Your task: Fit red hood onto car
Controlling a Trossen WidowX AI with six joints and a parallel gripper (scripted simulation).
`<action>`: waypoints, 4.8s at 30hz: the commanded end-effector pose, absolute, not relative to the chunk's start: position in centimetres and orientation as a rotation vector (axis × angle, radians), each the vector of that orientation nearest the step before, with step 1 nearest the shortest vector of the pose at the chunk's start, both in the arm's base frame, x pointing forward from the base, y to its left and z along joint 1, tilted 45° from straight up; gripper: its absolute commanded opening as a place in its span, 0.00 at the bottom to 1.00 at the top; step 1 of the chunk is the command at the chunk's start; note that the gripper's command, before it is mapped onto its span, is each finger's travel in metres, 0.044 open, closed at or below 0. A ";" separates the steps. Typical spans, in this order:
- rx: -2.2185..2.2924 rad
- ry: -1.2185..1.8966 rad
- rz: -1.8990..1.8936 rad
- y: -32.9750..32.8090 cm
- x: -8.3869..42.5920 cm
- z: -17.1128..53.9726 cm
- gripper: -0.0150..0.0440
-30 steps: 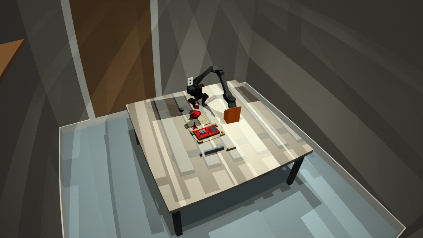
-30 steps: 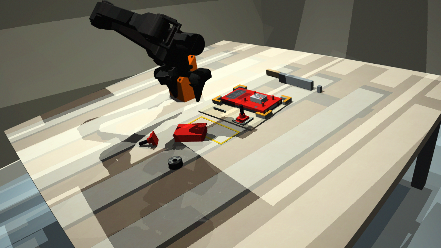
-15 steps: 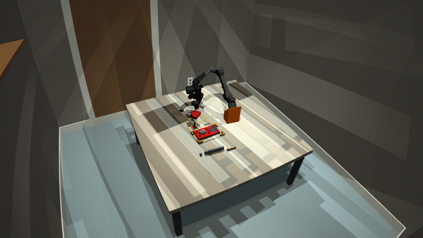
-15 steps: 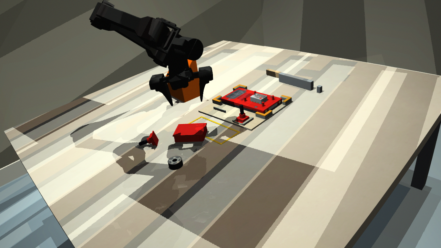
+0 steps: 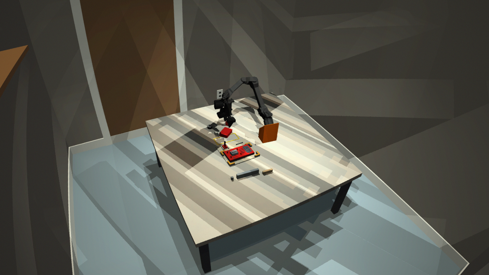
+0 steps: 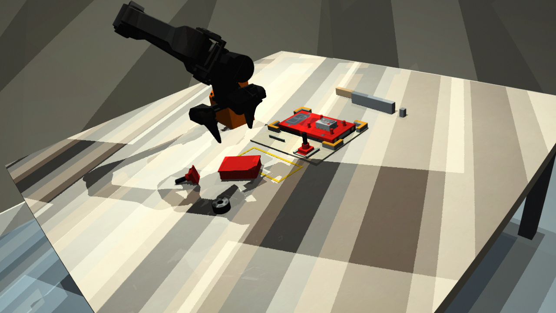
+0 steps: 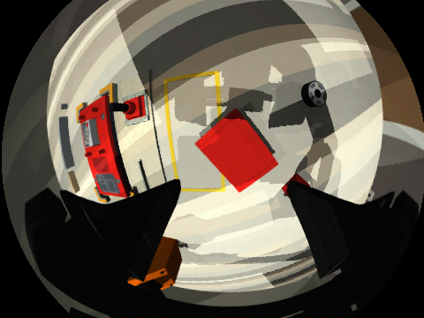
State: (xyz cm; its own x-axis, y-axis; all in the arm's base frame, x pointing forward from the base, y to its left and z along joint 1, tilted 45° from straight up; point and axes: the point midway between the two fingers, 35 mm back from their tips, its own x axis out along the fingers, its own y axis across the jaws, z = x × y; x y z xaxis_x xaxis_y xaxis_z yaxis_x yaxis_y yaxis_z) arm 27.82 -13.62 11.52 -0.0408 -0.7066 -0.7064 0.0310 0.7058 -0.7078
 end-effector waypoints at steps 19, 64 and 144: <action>-1.115 1.746 -0.090 -15.4 28.2 11.0 1.00; -1.114 1.746 -0.090 -17.0 28.2 9.4 1.00; -1.117 1.747 -0.092 -19.9 28.1 6.7 1.00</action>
State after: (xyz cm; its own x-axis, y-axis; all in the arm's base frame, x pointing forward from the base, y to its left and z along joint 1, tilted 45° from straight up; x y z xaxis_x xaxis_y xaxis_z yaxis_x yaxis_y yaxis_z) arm 28.28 -19.69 7.18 -0.0464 -0.7151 -0.6975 -0.6279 0.5640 -0.5364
